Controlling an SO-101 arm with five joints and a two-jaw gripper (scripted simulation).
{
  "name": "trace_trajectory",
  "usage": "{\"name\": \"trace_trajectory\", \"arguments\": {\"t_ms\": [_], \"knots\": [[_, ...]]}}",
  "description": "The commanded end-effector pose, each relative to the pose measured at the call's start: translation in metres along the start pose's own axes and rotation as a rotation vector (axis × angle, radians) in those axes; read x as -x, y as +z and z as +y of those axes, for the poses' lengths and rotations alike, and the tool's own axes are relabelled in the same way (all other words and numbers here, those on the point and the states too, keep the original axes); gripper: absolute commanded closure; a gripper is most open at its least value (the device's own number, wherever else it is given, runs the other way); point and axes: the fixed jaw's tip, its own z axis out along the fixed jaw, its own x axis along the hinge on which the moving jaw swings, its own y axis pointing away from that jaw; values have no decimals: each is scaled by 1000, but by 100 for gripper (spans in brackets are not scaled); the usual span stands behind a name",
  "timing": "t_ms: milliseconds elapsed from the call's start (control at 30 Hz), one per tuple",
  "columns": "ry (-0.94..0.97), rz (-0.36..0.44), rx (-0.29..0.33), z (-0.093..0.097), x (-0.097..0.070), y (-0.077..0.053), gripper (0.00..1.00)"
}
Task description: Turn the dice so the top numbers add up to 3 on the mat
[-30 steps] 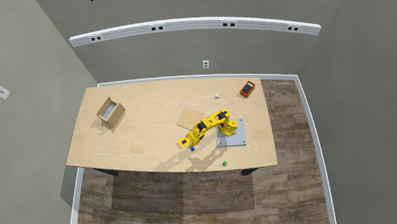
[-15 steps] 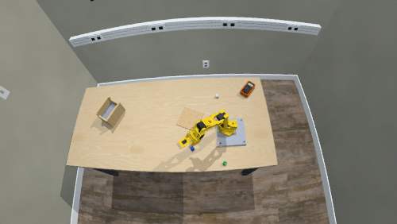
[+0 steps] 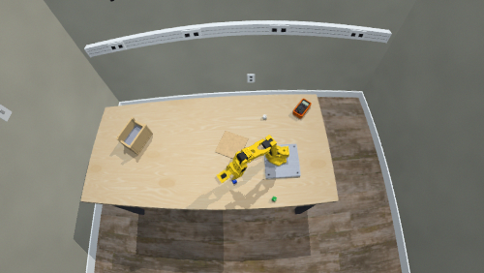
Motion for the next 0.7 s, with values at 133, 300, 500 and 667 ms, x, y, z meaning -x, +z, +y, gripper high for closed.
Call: {"name": "trace_trajectory", "arguments": {"t_ms": [133,300,500,667], "knots": [[4,166,-4,1,-15,33,72],[4,311,-10,1,-34,61,72],[3,406,-14,0,-48,78,72],[3,415,-14,0,-50,79,72]]}}
